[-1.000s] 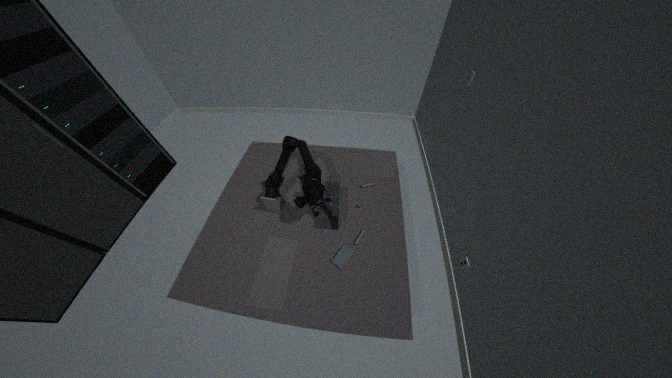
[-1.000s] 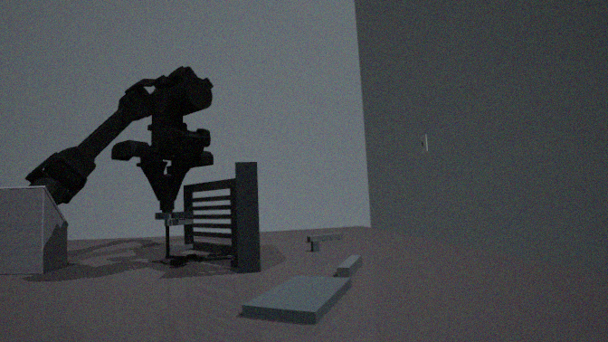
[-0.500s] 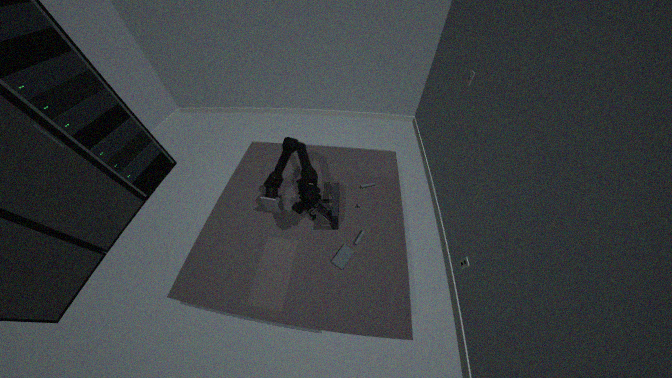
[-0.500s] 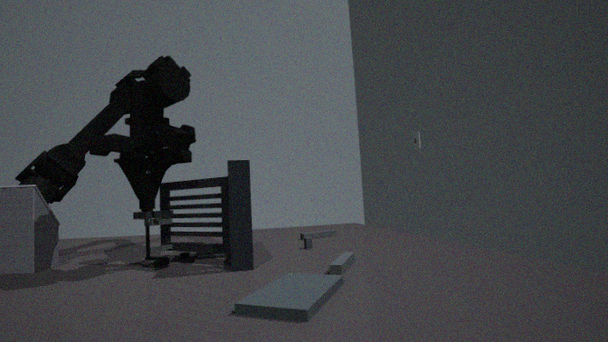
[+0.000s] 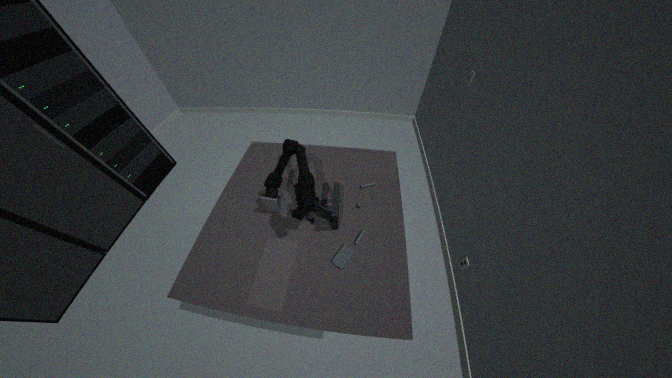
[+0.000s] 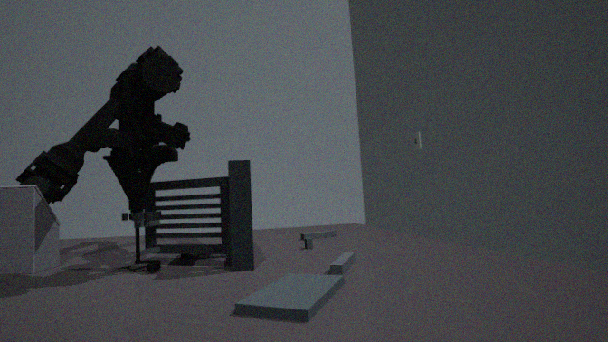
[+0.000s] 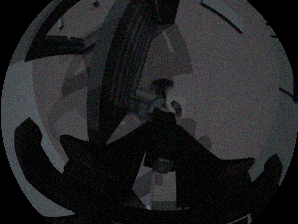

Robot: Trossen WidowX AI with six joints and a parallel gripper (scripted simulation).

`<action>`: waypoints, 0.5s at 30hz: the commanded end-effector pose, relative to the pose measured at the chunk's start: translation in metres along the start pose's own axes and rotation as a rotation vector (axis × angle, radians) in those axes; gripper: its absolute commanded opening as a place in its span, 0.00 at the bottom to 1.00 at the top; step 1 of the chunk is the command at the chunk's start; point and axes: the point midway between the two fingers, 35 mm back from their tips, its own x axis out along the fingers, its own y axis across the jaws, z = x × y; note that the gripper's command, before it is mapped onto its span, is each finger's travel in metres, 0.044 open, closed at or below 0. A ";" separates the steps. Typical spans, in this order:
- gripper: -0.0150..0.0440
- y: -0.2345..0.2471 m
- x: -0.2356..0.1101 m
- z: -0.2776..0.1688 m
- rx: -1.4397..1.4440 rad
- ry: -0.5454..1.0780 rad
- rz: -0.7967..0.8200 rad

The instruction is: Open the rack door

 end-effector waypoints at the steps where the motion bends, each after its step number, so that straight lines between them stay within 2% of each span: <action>1: 0.27 -0.010 0.000 0.002 -0.085 0.001 -0.004; 15: 0.27 -0.043 -0.001 0.014 -0.318 0.001 -0.006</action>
